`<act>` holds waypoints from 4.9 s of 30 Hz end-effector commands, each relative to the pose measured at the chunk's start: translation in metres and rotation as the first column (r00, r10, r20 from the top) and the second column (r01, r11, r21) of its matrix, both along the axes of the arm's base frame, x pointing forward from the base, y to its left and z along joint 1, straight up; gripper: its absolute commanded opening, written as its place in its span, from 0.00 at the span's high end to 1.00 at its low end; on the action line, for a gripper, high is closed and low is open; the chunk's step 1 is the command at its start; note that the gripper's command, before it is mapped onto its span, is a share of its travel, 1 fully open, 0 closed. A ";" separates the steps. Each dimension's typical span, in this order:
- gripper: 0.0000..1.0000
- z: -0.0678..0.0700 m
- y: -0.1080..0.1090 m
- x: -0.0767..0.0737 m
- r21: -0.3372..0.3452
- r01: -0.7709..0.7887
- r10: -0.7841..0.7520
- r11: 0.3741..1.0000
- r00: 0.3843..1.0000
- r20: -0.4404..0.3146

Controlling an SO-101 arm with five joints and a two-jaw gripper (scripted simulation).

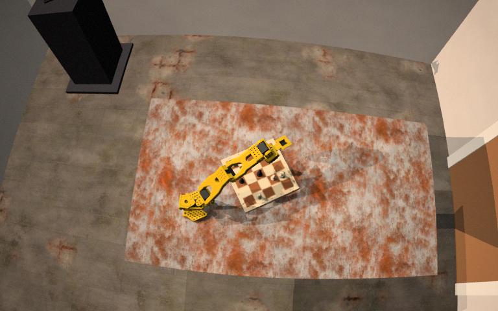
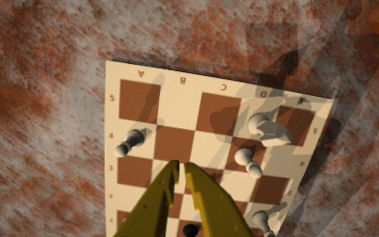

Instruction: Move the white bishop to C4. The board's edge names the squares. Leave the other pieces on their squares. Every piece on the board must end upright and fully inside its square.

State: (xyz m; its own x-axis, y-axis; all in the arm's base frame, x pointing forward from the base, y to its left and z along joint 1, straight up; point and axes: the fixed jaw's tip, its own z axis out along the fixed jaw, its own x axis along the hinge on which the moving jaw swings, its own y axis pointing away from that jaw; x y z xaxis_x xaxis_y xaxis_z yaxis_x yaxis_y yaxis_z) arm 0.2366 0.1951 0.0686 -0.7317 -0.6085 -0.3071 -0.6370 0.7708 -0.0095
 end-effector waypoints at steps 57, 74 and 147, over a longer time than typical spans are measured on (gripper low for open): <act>1.00 -0.037 0.000 -0.004 -0.009 -0.007 0.007 1.000 1.000 -0.014; 1.00 -0.019 0.000 -0.005 -0.009 -0.007 0.007 1.000 1.000 -0.014; 0.90 0.014 -0.015 -0.139 0.155 -0.348 0.322 0.924 0.931 0.172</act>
